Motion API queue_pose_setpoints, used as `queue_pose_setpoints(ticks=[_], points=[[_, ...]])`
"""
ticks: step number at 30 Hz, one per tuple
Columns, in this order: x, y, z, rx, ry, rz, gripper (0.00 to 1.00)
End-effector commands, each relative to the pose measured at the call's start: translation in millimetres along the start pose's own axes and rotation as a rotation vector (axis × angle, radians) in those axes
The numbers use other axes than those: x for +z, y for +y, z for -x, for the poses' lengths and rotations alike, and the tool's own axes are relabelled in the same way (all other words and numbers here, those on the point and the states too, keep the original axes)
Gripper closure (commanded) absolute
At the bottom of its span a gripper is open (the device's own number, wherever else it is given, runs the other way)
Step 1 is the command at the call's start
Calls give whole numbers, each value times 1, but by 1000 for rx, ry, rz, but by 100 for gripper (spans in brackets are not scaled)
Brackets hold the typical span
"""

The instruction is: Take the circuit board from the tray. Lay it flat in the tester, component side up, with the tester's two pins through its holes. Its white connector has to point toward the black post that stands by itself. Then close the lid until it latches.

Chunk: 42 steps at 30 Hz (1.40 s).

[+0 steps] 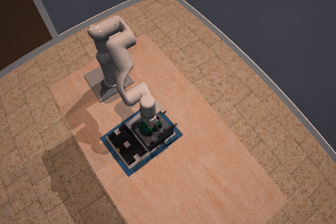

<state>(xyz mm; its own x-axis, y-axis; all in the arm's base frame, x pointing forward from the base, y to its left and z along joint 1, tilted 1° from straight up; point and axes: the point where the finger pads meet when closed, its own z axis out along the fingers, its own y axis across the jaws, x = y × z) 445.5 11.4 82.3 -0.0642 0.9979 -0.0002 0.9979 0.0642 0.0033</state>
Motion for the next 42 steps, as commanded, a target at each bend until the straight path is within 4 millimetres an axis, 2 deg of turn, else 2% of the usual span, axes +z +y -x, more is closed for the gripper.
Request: queue_pose_setpoints(ticks=[1,8,17,19,34,36,42], points=[[-8,1,0,0,0,4,0],[-27,1,0,0,0,4,0],[-69,1,1,0,0,4,0],[-69,1,1,0,0,4,0],[-155,1,1,0,0,4,0],[-155,1,1,0,0,4,0],[-186,1,1,0,0,4,0]])
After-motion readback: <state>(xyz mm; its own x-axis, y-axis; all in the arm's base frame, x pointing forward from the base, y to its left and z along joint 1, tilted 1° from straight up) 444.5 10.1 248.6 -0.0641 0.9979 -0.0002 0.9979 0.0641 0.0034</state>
